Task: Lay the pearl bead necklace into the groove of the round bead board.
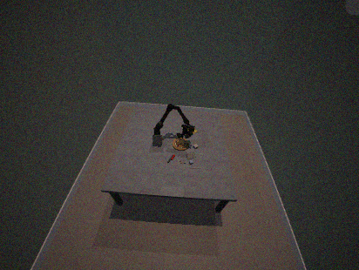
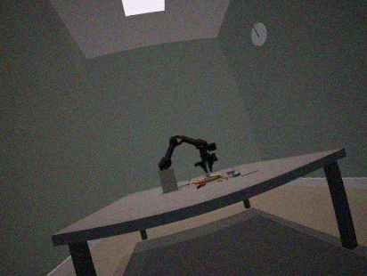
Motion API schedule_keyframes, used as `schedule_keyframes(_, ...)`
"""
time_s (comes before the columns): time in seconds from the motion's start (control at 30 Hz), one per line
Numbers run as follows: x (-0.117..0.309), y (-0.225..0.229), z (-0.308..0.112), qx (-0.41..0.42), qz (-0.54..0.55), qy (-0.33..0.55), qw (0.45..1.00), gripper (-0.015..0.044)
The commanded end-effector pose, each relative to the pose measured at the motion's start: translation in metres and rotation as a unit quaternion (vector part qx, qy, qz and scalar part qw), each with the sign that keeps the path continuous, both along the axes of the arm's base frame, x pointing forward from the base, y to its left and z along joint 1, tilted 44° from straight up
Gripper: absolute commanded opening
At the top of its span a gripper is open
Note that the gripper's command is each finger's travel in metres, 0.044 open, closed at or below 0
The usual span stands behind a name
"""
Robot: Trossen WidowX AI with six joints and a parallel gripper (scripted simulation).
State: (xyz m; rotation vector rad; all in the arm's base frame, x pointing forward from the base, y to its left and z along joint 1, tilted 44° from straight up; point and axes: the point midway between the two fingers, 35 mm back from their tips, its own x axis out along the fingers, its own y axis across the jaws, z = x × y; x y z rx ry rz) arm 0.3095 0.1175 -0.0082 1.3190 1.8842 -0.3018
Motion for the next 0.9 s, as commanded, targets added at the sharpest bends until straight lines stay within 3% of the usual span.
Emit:
schedule_keyframes(0.0,-0.004,0.008,-0.007,0.0,0.003,0.005,1.0,0.012)
schedule_keyframes(0.87,-0.007,0.024,-0.024,0.0,0.003,0.005,1.0,0.012)
